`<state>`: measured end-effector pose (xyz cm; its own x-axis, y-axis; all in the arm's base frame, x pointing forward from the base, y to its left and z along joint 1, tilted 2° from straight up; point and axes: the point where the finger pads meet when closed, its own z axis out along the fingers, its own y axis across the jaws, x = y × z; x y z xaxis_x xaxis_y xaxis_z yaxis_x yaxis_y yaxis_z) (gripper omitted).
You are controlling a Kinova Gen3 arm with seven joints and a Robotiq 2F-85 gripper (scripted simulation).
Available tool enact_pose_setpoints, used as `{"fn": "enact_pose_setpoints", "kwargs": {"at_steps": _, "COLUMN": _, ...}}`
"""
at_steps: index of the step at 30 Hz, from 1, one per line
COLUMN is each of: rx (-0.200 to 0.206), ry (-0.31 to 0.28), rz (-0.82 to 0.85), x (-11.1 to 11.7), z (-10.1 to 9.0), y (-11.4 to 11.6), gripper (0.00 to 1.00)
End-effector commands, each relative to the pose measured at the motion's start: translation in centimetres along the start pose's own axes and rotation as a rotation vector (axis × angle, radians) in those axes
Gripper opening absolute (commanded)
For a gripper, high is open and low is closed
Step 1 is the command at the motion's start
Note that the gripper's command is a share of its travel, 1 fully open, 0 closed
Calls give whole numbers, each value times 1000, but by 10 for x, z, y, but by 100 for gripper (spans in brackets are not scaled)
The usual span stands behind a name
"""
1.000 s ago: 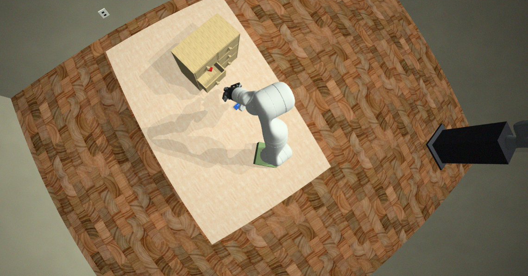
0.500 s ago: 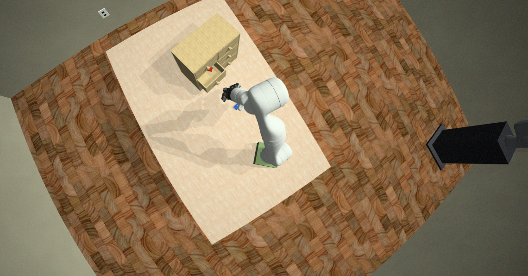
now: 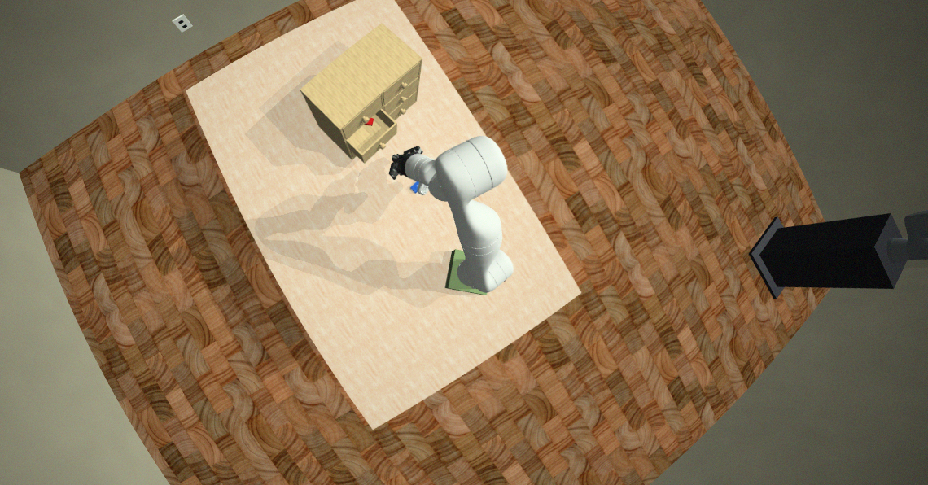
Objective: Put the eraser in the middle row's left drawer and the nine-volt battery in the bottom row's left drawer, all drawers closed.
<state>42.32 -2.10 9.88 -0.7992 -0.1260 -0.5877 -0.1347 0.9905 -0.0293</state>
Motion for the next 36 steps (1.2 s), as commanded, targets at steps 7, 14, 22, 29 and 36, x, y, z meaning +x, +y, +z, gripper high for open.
{"fn": "enact_pose_setpoints", "kwargs": {"at_steps": 7, "rx": 0, "ry": -1, "rz": 0, "x": -1, "z": 0, "y": 0, "gripper": 0}}
{"fn": "enact_pose_setpoints", "kwargs": {"at_steps": 14, "rx": 0, "ry": -1, "rz": 0, "x": -2, "z": 1, "y": 0, "gripper": 0}}
{"fn": "enact_pose_setpoints", "kwargs": {"at_steps": 22, "rx": 0, "ry": -1, "rz": 0, "x": -4, "z": 2, "y": 0, "gripper": 0}}
{"fn": "enact_pose_setpoints", "kwargs": {"at_steps": 29, "rx": 0, "ry": -1, "rz": 0, "x": -8, "z": 5, "y": 0, "gripper": 0}}
{"fn": "enact_pose_setpoints", "kwargs": {"at_steps": 36, "rx": 0, "ry": -1, "rz": 0, "x": -15, "z": 10, "y": 0, "gripper": 0}}
